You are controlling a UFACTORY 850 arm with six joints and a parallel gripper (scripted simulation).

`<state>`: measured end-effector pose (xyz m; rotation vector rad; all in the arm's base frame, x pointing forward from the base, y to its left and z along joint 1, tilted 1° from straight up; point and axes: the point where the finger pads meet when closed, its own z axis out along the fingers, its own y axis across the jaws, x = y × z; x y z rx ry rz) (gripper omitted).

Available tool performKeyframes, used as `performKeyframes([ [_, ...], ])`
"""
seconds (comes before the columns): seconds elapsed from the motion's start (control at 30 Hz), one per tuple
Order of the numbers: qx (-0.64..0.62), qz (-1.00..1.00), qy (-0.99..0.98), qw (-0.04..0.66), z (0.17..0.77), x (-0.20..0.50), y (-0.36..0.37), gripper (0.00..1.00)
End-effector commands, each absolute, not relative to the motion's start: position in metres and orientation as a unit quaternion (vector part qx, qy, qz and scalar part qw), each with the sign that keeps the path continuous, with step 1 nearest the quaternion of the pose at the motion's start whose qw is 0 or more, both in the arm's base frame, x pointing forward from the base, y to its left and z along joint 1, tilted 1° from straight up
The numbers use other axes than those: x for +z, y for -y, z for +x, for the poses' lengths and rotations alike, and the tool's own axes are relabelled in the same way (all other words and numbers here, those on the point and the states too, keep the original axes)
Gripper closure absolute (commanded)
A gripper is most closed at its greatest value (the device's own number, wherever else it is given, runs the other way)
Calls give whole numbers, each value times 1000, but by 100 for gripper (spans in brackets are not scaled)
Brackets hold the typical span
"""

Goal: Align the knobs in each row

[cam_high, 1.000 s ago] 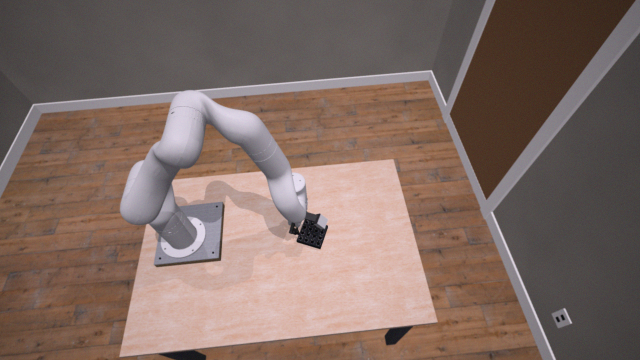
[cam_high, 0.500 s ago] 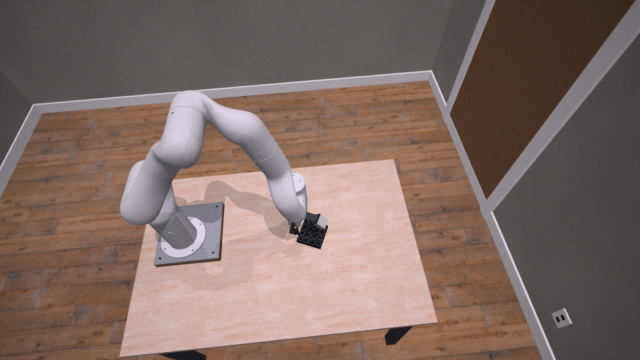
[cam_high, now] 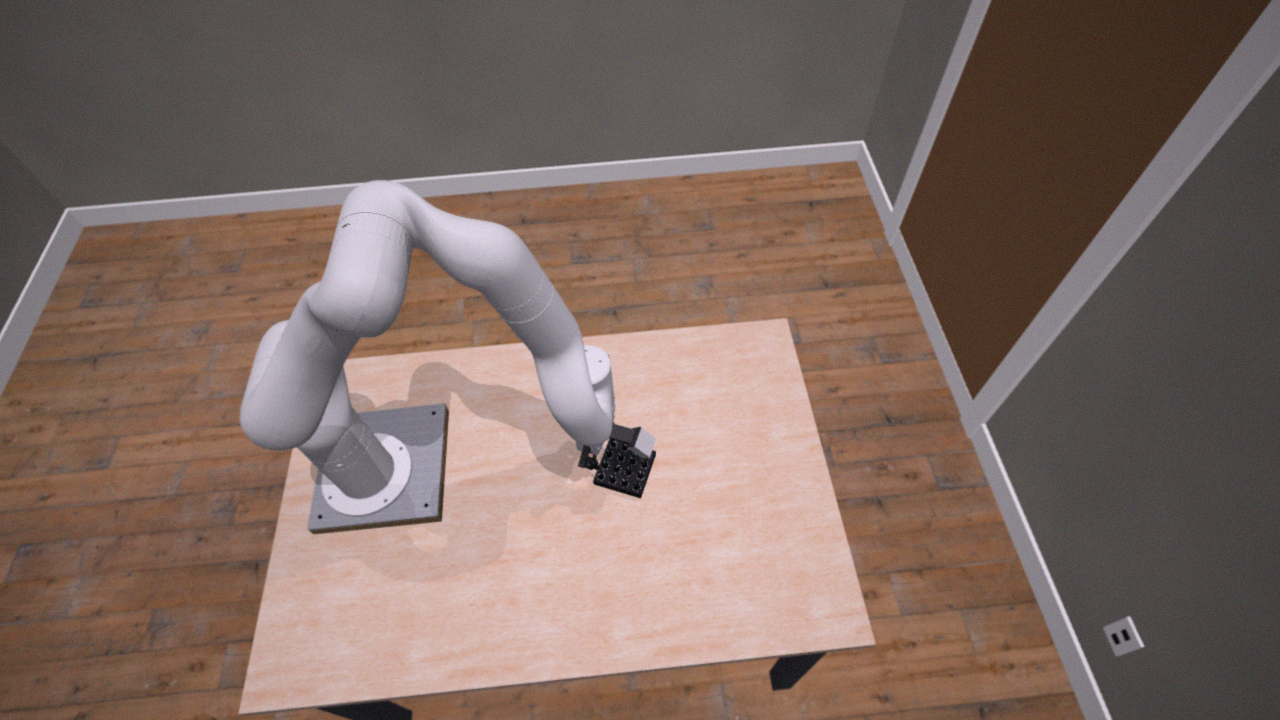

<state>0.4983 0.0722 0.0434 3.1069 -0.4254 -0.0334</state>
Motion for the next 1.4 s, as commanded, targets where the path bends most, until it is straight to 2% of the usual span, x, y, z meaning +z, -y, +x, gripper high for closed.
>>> performKeyframes([
  [0.0,-10,993,122,2,499,44,-72,0],
  [1.37,-10,914,-405,-3,501,52,-57,0],
])
